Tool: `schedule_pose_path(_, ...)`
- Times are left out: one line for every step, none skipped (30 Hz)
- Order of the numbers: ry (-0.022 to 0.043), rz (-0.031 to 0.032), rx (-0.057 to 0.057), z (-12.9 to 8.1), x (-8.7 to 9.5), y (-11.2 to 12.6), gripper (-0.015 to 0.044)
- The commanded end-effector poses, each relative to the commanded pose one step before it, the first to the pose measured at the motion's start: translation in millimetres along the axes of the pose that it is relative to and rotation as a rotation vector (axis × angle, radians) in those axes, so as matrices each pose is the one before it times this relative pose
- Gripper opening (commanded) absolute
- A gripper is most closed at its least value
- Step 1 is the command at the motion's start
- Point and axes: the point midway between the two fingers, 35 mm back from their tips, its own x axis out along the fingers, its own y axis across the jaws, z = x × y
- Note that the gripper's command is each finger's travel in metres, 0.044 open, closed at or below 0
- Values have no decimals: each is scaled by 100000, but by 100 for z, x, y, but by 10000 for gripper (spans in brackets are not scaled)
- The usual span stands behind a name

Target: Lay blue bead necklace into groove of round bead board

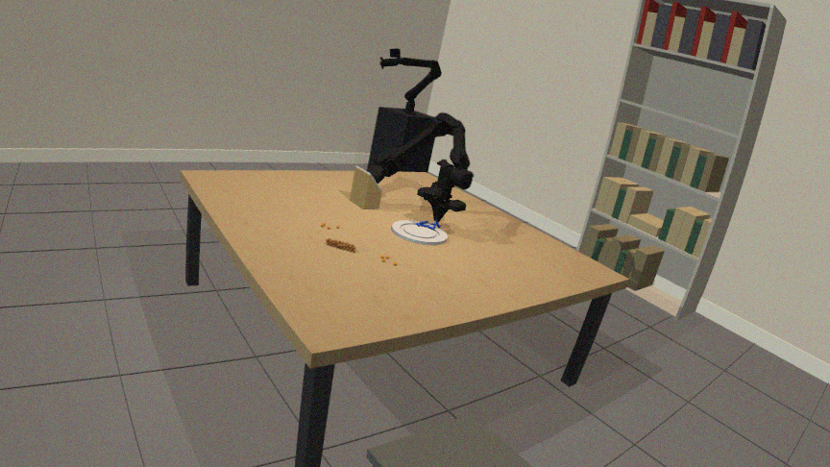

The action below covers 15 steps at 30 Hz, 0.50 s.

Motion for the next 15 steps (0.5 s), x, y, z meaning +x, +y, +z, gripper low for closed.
schedule_pose_path(-77,84,448,1247,-131,-208,0)
schedule_pose_path(-29,-8,2,326,2,-71,0)
schedule_pose_path(-22,-8,2,324,1,-75,0)
schedule_pose_path(-16,-7,2,322,1,-78,0)
schedule_pose_path(-10,-5,2,321,1,-82,0)
schedule_pose_path(-4,-4,2,319,1,-86,0)
schedule_pose_path(3,-3,1,317,1,-89,0)
schedule_pose_path(9,-1,1,315,1,-93,0)
schedule_pose_path(15,0,1,312,1,-96,0)
schedule_pose_path(22,2,0,310,1,-99,0)
schedule_pose_path(22,3,0,248,1,-83,0)
schedule_pose_path(15,2,0,148,0,-51,0)
schedule_pose_path(5,1,0,49,0,-17,0)
schedule_pose_path(0,0,0,0,0,0,0)
schedule_pose_path(0,0,0,0,0,0,0)
